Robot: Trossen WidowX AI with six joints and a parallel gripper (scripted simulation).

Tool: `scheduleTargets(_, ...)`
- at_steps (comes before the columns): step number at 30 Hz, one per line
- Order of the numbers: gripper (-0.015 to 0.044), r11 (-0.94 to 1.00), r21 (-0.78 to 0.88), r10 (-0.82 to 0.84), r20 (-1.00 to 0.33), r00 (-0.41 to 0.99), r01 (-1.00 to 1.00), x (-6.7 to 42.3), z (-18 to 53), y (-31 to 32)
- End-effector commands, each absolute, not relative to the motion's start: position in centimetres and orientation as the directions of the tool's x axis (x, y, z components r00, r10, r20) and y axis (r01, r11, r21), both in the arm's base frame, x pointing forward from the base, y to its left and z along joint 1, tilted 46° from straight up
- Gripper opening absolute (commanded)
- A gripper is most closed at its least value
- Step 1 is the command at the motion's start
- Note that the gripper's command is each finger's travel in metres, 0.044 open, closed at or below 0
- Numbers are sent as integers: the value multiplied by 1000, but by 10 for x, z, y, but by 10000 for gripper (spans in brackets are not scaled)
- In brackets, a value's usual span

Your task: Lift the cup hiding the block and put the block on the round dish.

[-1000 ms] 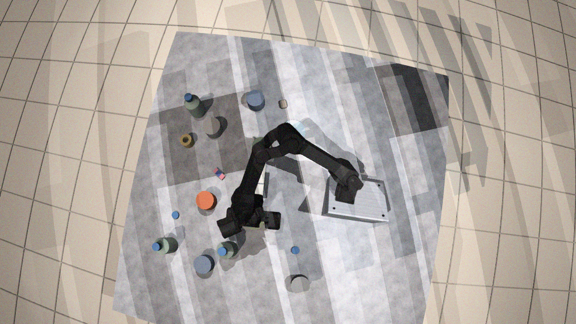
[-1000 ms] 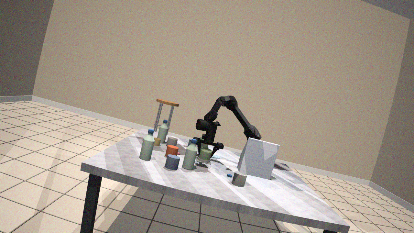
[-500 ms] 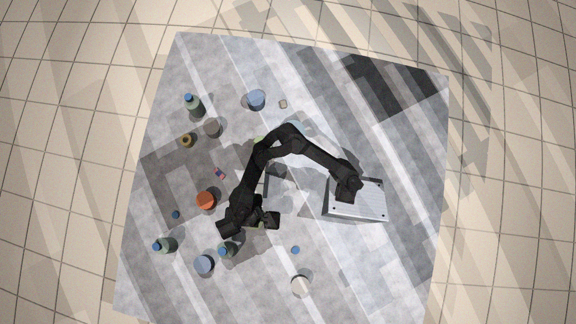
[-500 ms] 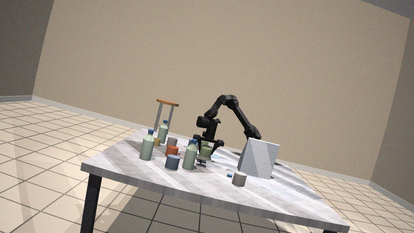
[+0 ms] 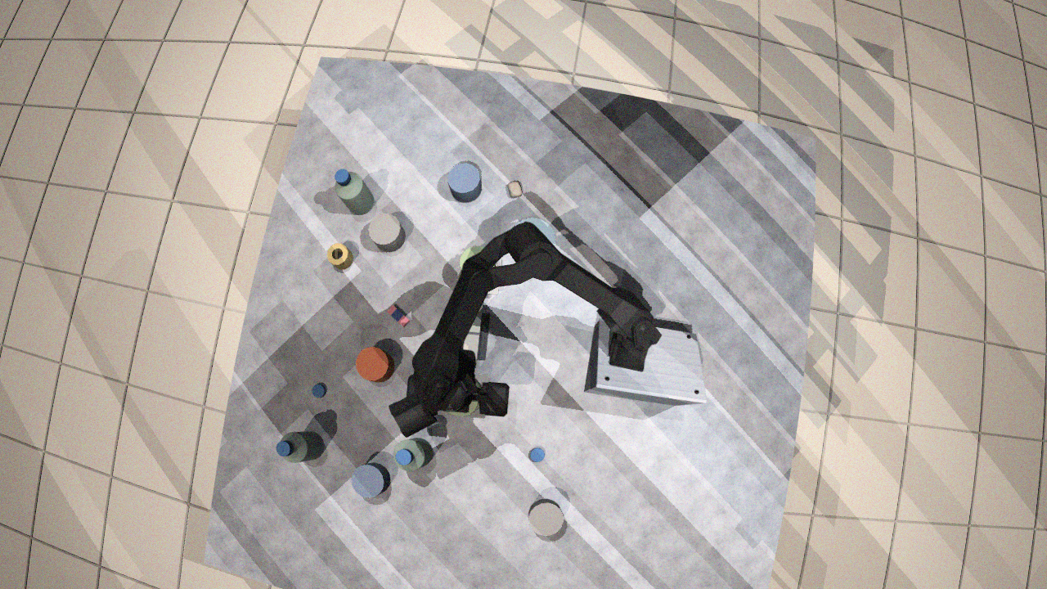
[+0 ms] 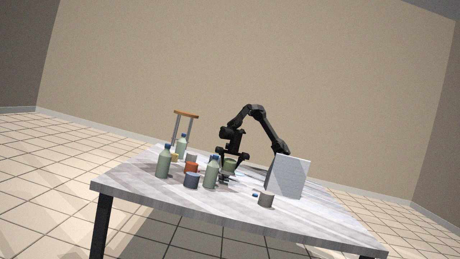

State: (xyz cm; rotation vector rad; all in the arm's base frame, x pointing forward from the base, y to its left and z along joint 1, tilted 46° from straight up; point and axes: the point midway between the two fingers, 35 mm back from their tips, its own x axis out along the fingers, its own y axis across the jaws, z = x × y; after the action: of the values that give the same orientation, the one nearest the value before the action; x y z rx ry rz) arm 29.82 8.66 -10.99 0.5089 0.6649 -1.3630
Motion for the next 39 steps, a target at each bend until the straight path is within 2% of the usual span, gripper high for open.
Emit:
scheduleTargets(1, 0, 149, -31, -697, -713, 83, 988, 301, -108, 98)
scheduleTargets(39, 0, 148, -32, -697, -713, 81, 989, 295, -73, 131)
